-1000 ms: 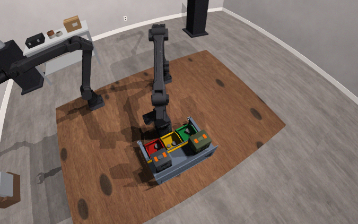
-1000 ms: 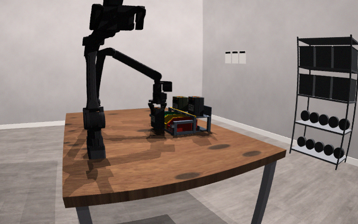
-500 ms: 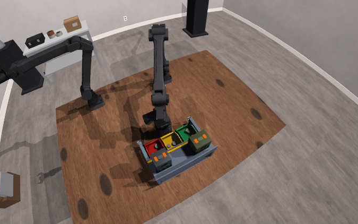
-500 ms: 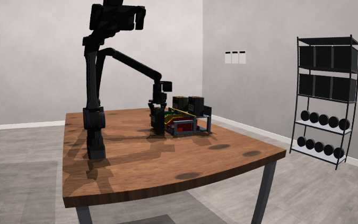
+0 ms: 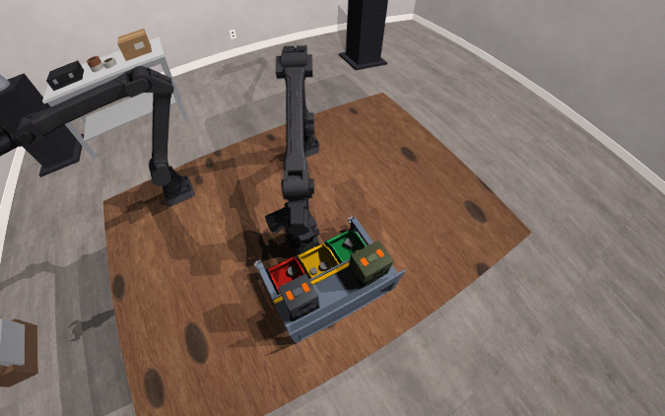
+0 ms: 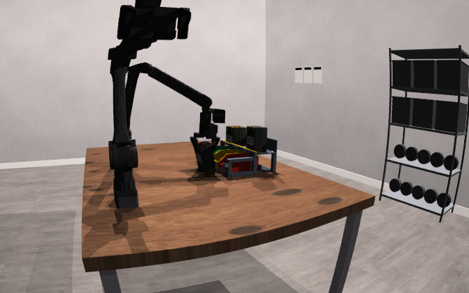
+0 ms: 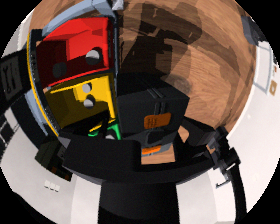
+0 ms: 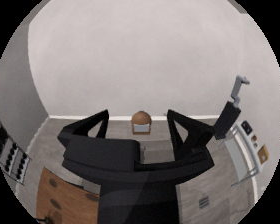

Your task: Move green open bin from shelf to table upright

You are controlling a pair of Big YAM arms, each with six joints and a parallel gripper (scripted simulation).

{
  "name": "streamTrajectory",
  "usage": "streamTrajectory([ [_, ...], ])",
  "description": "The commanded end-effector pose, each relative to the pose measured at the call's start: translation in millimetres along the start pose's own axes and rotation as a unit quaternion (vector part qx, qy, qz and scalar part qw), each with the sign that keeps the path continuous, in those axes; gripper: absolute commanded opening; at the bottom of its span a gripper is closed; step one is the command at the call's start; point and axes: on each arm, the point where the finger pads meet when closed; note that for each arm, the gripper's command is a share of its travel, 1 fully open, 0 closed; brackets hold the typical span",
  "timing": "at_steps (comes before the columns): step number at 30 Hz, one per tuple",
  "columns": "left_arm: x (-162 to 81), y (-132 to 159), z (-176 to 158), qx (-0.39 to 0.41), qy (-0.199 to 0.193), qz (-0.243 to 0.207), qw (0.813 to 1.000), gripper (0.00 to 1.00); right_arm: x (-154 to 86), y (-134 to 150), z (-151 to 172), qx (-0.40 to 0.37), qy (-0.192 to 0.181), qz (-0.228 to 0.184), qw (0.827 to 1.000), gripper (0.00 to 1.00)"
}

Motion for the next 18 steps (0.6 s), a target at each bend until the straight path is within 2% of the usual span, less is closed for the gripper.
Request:
streamTrajectory([
  [1,-29,-9,31,-0.006,-0.046,-0.021,0.999,1.00,-7,-19,-7,-0.004,0.006,-0.026,1.000,1.00],
  [2,-29,-9,31,-0.006,-0.046,-0.021,0.999,1.00,-7,-19,-7,-0.004,0.006,-0.026,1.000,1.00],
  [3,-17,-8,30,-0.006,-0.035,-0.015,0.999,1.00,-7,-19,-7,-0.004,0.006,-0.026,1.000,1.00],
  [18,-17,-9,35,-0.007,-0.041,-0.016,0.999,1.00,-7,-19,-7,-0.004,0.006,-0.026,1.000,1.00],
])
Point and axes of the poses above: on each arm, the point where the finger pads meet when closed, its own x axis out along the fingers, its own z axis across the jaws, y = z × x, and after that the axes turned 6 degrees about -x, right-handed
